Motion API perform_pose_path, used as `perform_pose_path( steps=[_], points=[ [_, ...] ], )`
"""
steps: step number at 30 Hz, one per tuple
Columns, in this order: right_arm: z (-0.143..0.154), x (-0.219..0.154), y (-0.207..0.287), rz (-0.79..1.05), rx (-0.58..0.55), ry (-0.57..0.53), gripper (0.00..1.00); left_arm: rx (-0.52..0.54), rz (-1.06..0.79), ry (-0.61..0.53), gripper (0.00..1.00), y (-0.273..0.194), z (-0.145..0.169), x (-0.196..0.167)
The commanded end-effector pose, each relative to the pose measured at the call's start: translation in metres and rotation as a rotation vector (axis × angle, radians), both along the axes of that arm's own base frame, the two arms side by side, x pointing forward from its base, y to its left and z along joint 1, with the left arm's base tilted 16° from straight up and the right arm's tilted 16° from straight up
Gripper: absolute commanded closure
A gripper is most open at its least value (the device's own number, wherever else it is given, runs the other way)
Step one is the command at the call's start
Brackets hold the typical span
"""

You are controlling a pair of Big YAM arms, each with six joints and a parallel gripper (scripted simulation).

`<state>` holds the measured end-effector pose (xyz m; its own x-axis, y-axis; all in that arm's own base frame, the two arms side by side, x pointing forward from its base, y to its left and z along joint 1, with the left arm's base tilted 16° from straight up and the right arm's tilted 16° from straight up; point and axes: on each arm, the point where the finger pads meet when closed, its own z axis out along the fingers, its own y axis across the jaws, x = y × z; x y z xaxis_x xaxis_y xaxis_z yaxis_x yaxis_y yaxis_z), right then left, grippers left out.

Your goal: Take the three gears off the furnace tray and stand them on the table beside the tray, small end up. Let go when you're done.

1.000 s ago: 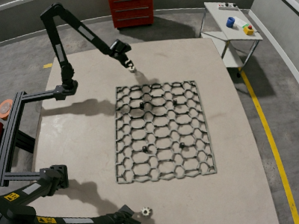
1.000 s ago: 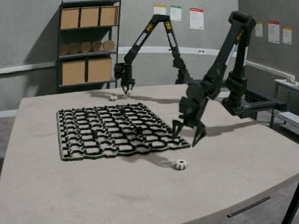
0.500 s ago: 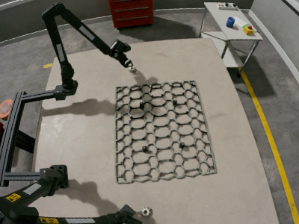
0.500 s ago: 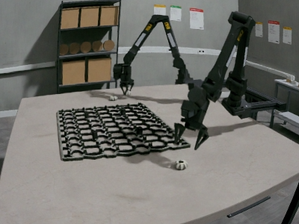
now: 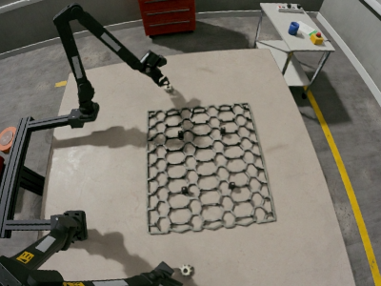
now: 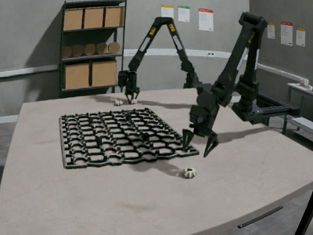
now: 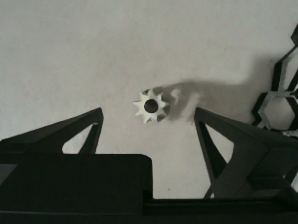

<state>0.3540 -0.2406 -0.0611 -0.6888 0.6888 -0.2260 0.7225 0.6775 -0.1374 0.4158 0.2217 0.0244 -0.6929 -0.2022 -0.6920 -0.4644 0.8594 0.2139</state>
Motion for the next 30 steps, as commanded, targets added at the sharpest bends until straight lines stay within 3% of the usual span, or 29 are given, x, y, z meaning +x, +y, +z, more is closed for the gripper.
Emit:
perform_pose_path(
  steps=[1,11,15,17,22,30],
  points=[
    [0.000,0.010,-0.006,0.009,-0.009,-0.021,0.47,0.013,-0.008,-0.040,0.00,0.001,0.015,0.015],
    [0.012,0.011,-0.010,0.000,-0.025,-0.047,0.47,0.013,-0.008,-0.040,0.00,0.001,0.015,0.015],
    [0.012,0.010,-0.009,0.001,-0.024,-0.045,0.05,0.013,-0.008,-0.040,0.00,0.001,0.015,0.015],
    [0.010,0.004,-0.001,0.003,-0.014,-0.031,0.00,0.013,-0.008,-0.040,0.00,0.001,0.015,0.015],
    [0.011,-0.007,0.017,0.007,-0.005,-0.005,0.00,0.013,-0.008,-0.040,0.00,0.001,0.015,0.015],
    [0.049,0.010,-0.004,-0.007,-0.034,-0.056,0.00,0.013,-0.008,-0.040,0.00,0.001,0.015,0.015]
  ],
)
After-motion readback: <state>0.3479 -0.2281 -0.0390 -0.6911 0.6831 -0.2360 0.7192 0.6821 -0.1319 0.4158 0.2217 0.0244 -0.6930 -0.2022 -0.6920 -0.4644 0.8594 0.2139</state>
